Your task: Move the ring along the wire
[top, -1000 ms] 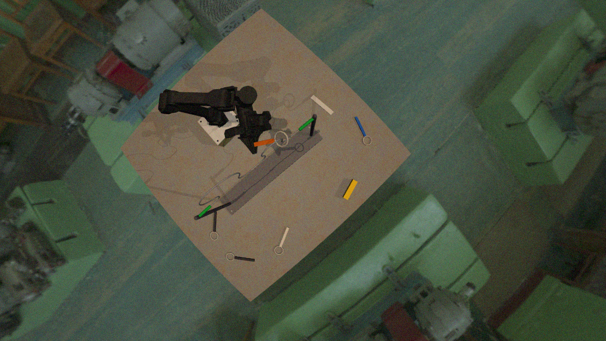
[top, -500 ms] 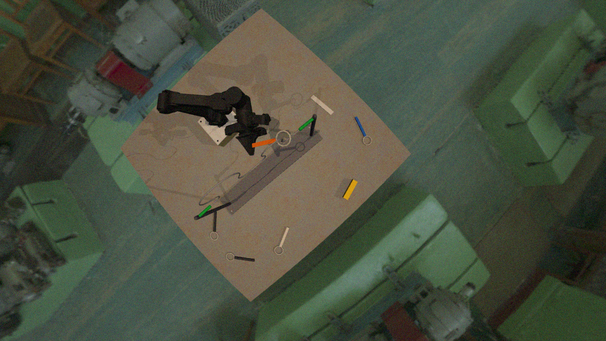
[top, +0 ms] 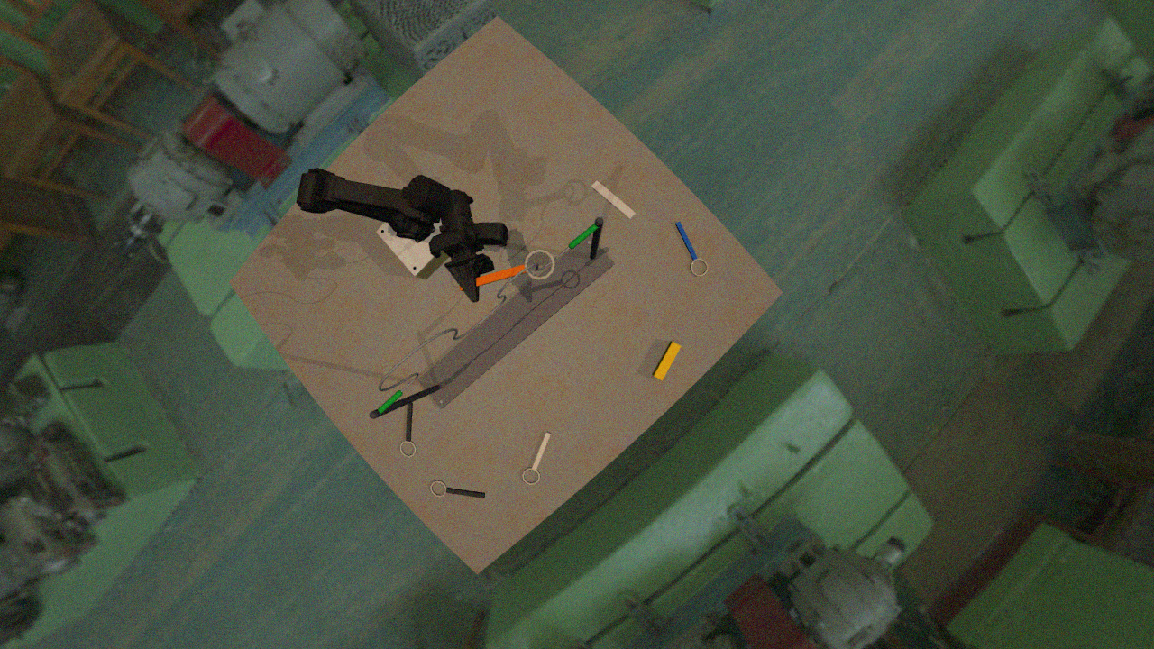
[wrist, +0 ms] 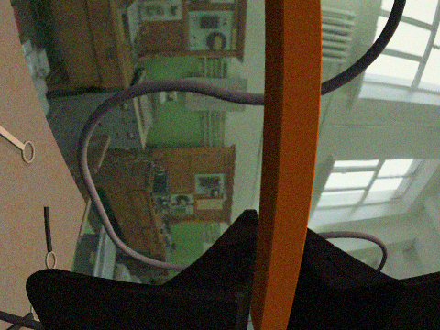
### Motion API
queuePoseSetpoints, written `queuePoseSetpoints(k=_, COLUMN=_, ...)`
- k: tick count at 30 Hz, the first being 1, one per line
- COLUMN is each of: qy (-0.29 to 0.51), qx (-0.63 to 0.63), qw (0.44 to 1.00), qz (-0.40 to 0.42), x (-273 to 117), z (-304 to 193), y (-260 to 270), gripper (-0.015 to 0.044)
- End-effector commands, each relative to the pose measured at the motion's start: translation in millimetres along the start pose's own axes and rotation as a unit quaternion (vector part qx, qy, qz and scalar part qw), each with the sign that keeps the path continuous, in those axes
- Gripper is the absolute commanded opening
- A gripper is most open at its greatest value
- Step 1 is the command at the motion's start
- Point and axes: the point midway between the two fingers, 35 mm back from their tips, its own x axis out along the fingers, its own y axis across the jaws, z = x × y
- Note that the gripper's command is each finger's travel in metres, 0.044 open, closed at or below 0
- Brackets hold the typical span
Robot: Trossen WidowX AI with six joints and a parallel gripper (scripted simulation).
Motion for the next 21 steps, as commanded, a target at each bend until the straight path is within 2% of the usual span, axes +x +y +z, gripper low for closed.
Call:
queuePoseSetpoints(k=1, qy=-0.005, qx=-0.033, qw=0.999, qz=-0.018, x=0, z=-2, y=-5, gripper=-0.015)
queuePoseSetpoints(k=10, qy=-0.01, qx=-0.073, qw=0.997, qz=-0.036, x=0, z=-4, y=-5, gripper=-0.015)
queuePoseSetpoints(k=21, qy=-0.006, qx=-0.048, qw=0.999, qz=-0.025, x=0, z=-7, y=11, gripper=-0.015)
